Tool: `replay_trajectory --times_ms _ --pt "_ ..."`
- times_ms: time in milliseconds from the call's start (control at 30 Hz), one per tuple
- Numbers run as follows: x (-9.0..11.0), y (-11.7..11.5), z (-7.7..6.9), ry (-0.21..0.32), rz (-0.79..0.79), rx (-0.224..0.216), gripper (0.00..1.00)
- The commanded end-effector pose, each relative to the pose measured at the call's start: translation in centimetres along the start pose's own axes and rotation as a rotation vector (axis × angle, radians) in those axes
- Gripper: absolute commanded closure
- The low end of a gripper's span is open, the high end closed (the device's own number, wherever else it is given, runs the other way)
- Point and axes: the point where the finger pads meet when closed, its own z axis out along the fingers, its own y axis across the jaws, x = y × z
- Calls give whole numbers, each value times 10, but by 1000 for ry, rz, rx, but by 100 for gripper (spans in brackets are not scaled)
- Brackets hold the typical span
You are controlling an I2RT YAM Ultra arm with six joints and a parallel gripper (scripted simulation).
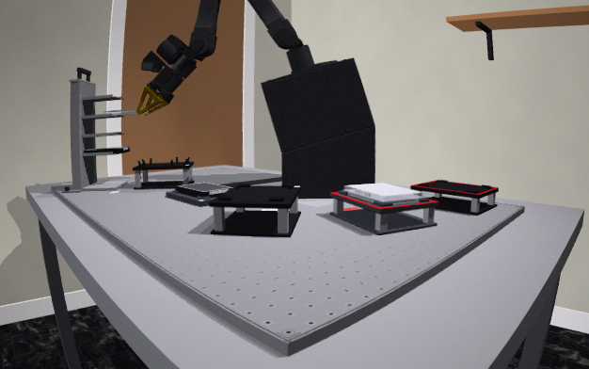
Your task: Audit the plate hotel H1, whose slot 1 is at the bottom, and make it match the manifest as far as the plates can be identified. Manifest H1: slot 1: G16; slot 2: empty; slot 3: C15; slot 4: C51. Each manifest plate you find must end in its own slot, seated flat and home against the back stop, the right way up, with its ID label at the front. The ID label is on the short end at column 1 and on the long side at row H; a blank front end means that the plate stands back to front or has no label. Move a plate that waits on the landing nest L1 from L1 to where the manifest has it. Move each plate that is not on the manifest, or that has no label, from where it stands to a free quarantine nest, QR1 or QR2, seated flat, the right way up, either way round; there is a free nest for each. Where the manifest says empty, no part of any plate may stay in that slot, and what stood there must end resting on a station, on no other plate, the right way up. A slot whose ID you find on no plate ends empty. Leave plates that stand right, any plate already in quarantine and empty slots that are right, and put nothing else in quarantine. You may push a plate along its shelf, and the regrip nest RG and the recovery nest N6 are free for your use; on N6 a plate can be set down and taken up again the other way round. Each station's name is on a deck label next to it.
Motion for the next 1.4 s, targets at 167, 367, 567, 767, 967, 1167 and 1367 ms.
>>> replay_trajectory --times_ms 167,367,567,767,967,1167,1367 --pt "-1 0 -7 -18 -4 -1 14" --pt "4 0 -13 -18 -4 -1 14" --pt "8 0 -17 -18 -4 -1 14" --pt "14 0 -22 -18 -4 -1 14" --pt "20 0 -28 -17 -4 -1 14" --pt "23 0 -32 -17 -4 -1 14" --pt "29 0 -37 -17 -4 -1 14"
